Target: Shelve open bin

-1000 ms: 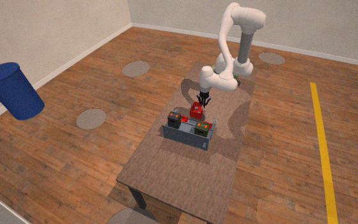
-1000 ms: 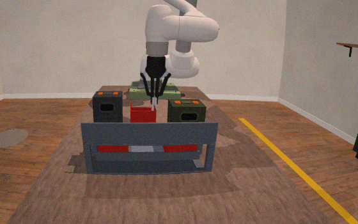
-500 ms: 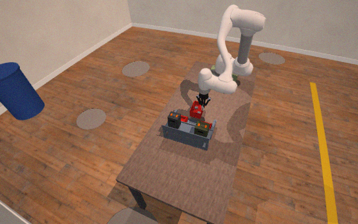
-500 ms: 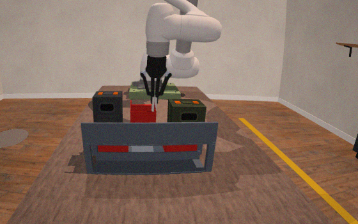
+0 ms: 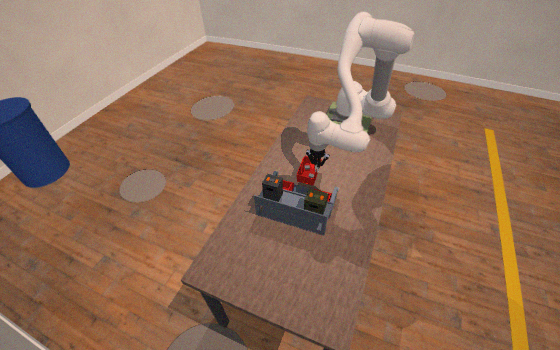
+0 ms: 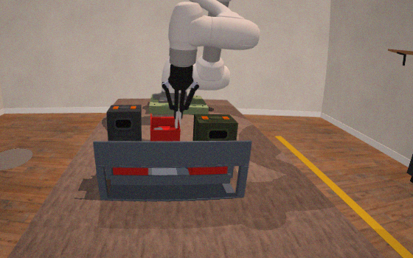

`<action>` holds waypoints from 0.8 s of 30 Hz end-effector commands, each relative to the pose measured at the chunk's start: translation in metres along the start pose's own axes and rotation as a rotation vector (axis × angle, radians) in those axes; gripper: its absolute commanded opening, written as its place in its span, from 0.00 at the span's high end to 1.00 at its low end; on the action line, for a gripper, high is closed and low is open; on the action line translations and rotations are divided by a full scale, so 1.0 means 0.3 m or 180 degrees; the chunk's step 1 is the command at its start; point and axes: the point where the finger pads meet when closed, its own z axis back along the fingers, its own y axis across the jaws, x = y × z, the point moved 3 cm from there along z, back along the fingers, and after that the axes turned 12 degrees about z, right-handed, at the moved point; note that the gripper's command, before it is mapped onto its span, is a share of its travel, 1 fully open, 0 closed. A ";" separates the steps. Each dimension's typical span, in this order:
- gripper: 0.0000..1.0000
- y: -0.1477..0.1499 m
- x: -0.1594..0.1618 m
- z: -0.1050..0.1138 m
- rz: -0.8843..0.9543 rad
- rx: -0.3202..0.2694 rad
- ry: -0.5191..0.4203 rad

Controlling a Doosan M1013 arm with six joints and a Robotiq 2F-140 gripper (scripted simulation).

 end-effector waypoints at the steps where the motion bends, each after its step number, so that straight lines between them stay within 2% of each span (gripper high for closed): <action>1: 1.00 0.001 -0.004 0.004 0.0000 -0.0011 -0.0053; 24: 1.00 0.002 -0.010 0.008 0.0000 -0.0028 -0.0136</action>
